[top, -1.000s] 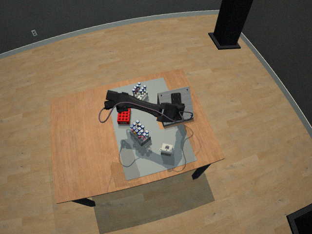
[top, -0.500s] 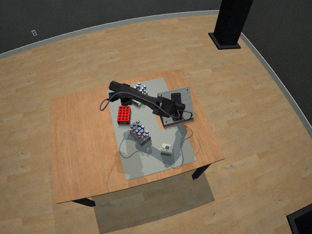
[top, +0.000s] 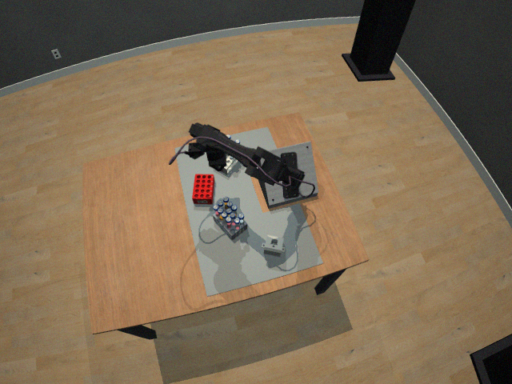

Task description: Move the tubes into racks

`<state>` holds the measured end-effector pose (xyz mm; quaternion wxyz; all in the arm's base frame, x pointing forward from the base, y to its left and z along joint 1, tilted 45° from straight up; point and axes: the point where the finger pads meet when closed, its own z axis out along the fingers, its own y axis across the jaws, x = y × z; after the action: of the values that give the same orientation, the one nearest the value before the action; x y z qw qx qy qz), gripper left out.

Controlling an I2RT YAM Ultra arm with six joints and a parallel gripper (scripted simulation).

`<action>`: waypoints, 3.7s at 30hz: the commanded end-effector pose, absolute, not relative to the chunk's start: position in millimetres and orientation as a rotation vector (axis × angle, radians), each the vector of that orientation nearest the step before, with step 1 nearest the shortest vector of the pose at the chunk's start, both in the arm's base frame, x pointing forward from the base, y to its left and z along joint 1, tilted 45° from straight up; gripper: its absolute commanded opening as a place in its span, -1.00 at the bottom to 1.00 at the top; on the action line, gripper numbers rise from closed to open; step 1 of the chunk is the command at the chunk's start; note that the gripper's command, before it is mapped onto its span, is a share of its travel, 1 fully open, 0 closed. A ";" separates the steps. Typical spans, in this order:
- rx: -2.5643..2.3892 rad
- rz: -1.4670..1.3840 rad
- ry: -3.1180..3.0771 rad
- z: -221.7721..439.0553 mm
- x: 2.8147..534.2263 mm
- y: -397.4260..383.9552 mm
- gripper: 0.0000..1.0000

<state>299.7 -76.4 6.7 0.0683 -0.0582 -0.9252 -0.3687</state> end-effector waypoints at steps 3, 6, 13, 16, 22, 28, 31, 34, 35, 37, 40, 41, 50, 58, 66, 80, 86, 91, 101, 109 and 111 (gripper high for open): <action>-0.178 -1.142 -2.818 10.1 299.0 -76.2 -0.40; -0.165 -1.129 -2.852 13.6 307.3 -81.6 -0.40; -0.176 -1.133 -2.838 12.3 305.9 -80.8 -0.40; -0.044 -1.165 -2.850 15.5 302.0 -81.3 -0.40; 0.198 -1.193 -2.901 15.5 302.0 -81.3 -0.40; 0.447 -1.213 -2.934 15.5 302.0 -81.3 -0.40; 0.601 -1.221 -2.944 15.5 302.0 -81.3 -0.40; 0.757 -1.227 -2.947 15.5 302.0 -81.3 -0.40; 0.808 -1.229 -2.946 15.2 301.9 -81.3 -0.40; 0.914 -1.231 -2.942 15.2 301.9 -81.3 -0.40; 0.967 -1.231 -2.939 15.2 301.9 -81.3 -0.40; 1.021 -1.230 -2.936 15.4 302.0 -81.3 -0.40; 1.504 -1.213 -2.858 15.2 301.9 -81.3 -0.40; 1.829 -1.182 -2.764 15.4 301.9 -81.2 -0.40; 2.070 -1.195 -2.636 18.3 292.8 -67.3 -0.40; 2.053 -1.202 -2.635 68.7 290.3 -17.6 -0.40; 2.062 -1.191 -2.637 92.3 291.2 3.1 -0.40; 2.052 -1.202 -2.634 98.4 288.0 11.5 -0.40; 2.039 -1.212 -2.646 81.7 290.9 0.0 -0.40; 2.047 -1.180 -2.666 82.7 292.7 0.4 -0.40; 2.069 -1.183 -2.639 80.2 292.2 8.8 -0.40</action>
<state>290.5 4.6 80.8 -0.1970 0.5720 -0.7256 -0.3280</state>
